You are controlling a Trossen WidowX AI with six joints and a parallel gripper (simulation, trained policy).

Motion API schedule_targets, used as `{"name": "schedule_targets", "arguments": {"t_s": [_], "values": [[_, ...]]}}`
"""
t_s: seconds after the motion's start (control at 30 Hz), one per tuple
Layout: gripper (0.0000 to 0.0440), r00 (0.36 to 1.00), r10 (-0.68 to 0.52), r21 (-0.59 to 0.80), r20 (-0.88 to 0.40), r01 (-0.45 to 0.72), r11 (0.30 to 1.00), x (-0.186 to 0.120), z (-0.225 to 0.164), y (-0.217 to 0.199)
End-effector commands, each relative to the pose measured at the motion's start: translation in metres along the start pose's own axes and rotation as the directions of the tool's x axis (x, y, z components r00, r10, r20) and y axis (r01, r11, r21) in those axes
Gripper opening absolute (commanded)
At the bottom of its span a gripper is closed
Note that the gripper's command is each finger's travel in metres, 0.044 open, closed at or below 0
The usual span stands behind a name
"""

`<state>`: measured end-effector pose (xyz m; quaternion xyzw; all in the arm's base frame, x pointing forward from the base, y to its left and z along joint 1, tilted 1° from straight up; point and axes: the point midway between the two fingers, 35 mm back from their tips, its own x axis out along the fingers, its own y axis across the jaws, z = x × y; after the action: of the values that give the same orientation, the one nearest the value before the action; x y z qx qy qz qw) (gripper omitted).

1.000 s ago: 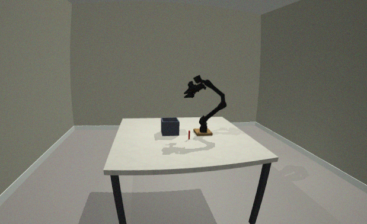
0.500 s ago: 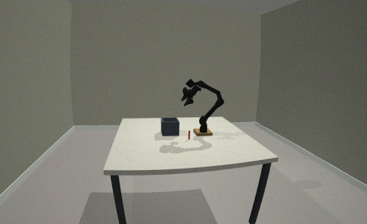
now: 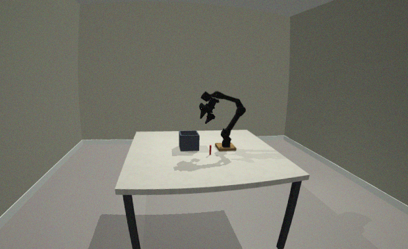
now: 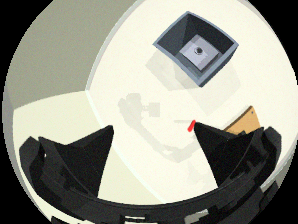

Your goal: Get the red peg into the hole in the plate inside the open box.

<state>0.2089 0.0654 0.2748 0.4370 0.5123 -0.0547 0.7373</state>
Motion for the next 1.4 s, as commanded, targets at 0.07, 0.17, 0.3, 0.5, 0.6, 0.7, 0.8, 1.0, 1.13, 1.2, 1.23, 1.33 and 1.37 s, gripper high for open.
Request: {"name": "schedule_targets", "arguments": {"t_s": [0.07, 0.17, 0.3, 0.5, 0.6, 0.7, 0.8, 1.0, 1.13, 1.2, 1.23, 1.33, 1.37], "values": [[0.0440, 0.995, -0.071, 0.069, -0.067, 0.075, 0.995, 0.019, -0.011, -0.004], [0.0440, 0.989, -0.110, 0.103, -0.103, 0.121, 0.987, 0.028, -0.018, -0.007], [0.0440, 0.975, -0.166, 0.146, -0.151, 0.188, 0.971, 0.040, -0.028, -0.012], [0.0440, 0.944, -0.251, 0.204, -0.214, 0.295, 0.934, 0.057, -0.043, -0.023], [0.0440, 0.926, -0.293, 0.229, -0.240, 0.347, 0.909, 0.064, -0.050, -0.029], [0.0440, 0.906, -0.333, 0.252, -0.260, 0.397, 0.883, 0.071, -0.057, -0.035], [0.0440, 0.887, -0.371, 0.274, -0.275, 0.442, 0.854, 0.078, -0.063, -0.041], [0.0440, 0.851, -0.438, 0.311, -0.291, 0.516, 0.798, 0.090, -0.074, -0.053], [0.0440, 0.831, -0.474, 0.331, -0.291, 0.552, 0.765, 0.098, -0.080, -0.061], [0.0440, 0.822, -0.490, 0.340, -0.289, 0.567, 0.750, 0.103, -0.082, -0.066], [0.0440, 0.818, -0.497, 0.344, -0.288, 0.573, 0.743, 0.105, -0.083, -0.068], [0.0440, 0.808, -0.515, 0.357, -0.286, 0.589, 0.725, 0.113, -0.086, -0.075], [0.0440, 0.805, -0.520, 0.361, -0.285, 0.593, 0.720, 0.116, -0.086, -0.077]]}}
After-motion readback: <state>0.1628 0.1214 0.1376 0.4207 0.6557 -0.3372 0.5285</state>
